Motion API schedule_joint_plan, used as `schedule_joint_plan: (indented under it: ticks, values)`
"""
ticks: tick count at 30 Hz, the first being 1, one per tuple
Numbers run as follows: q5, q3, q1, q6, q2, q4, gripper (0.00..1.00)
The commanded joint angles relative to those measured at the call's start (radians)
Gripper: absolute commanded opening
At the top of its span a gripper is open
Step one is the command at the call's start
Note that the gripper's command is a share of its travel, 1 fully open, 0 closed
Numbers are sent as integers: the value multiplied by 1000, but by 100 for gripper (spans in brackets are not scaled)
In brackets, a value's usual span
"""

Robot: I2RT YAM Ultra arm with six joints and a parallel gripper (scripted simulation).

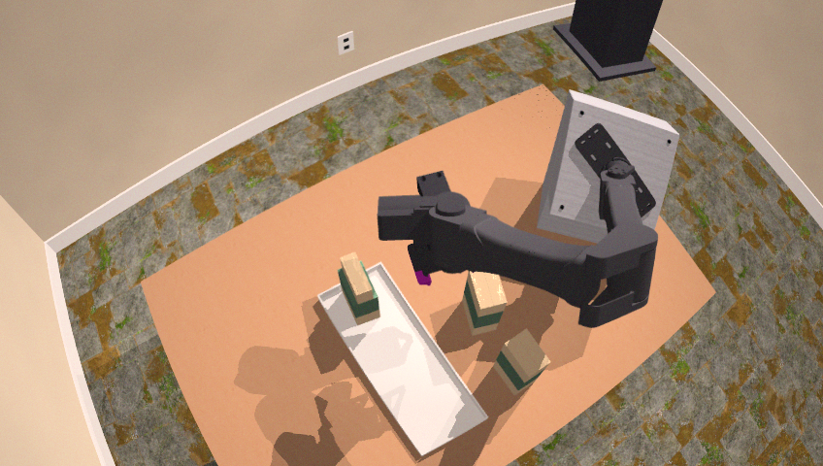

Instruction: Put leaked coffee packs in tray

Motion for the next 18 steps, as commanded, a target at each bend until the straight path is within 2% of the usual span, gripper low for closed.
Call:
schedule_joint_plan:
  ticks: [1, 2, 3, 5, 9, 12, 18]
  values:
    - [12, -110, 7, 51, -84, 85, 79]
    - [12, -110, 7, 51, -84, 85, 79]
    - [14, -179, -6, 86, -146, 126, 79]
    - [15, -255, 11, 100, -196, 152, 79]
    - [18, -368, 17, 138, -284, 204, 79]
    - [21, -406, 18, 157, -318, 224, 79]
    - [23, -417, 21, 167, -328, 233, 79]
